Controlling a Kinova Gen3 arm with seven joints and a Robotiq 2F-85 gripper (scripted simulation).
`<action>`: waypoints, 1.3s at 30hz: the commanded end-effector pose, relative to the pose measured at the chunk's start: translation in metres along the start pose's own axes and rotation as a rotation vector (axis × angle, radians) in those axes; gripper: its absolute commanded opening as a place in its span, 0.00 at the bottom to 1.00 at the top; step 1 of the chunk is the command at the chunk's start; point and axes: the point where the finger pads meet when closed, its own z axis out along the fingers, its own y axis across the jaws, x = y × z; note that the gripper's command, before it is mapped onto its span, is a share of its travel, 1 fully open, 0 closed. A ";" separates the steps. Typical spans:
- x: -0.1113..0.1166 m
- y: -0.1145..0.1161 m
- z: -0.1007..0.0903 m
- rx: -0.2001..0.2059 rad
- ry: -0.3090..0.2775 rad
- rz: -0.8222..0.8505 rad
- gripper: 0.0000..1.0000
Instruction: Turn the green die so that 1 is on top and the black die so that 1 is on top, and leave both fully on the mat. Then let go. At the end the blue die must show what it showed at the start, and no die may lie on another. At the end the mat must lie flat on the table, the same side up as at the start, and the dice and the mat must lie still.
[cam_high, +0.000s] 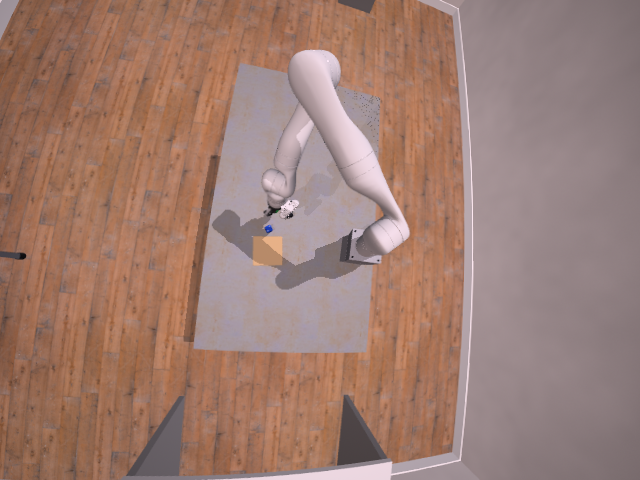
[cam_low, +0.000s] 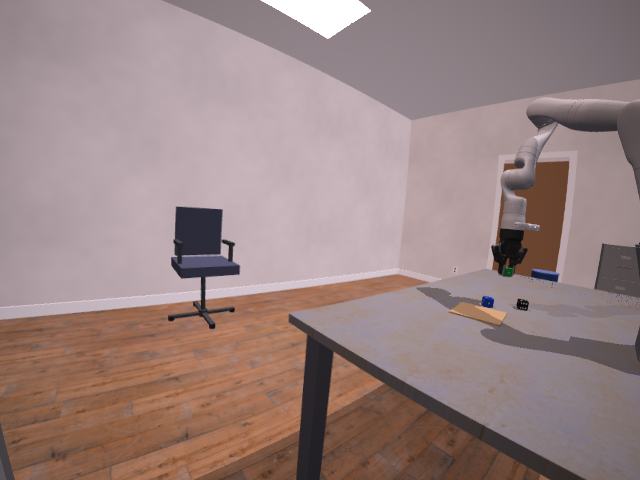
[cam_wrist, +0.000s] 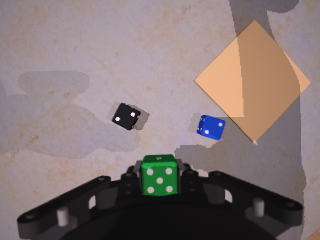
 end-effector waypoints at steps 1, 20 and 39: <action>-0.001 0.000 -0.001 0.000 -0.003 0.000 0.26; -0.001 0.000 0.000 0.001 -0.003 0.065 0.26; -0.002 0.001 0.003 0.001 -0.003 0.368 0.26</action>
